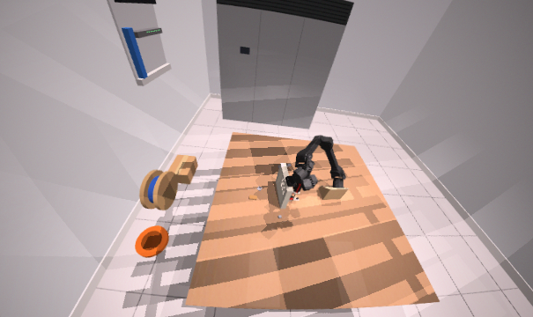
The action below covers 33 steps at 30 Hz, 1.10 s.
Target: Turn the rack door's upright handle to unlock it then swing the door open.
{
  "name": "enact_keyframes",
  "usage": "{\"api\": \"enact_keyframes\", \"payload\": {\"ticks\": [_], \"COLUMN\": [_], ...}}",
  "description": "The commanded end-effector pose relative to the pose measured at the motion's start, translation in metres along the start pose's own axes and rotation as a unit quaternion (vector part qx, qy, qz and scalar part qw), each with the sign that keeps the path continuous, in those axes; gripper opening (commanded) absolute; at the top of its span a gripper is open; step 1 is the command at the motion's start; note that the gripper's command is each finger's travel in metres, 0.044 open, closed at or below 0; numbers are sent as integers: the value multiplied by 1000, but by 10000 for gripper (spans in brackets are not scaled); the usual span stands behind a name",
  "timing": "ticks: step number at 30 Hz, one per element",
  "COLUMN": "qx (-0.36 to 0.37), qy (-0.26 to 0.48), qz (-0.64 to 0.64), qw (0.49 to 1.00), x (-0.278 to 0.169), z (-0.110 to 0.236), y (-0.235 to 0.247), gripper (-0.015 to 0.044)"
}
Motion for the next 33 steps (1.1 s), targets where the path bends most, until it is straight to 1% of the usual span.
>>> {"api": "enact_keyframes", "payload": {"ticks": [1,8,16,24,33], "qx": [0,-1,-1,-2,-2], "qy": [3,3,3,3,2], "qz": [-98,-269,-453,-620,-778], "qw": [995,963,891,785,628], "x": [-1,-1,-1,-1,-1], "z": [-1,-1,-1,-1,-1], "y": [0,0,0,0,0], "gripper": [285,285,285,285,285]}}
Point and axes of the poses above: the point midway between the two fingers, 35 mm back from their tips, its own z axis back along the fingers, its own y axis across the jaws, x = y × z, the point moved 10 cm from there along z, back along the fingers, and after that the axes turned 11 degrees about -z, right-handed, at the moved point
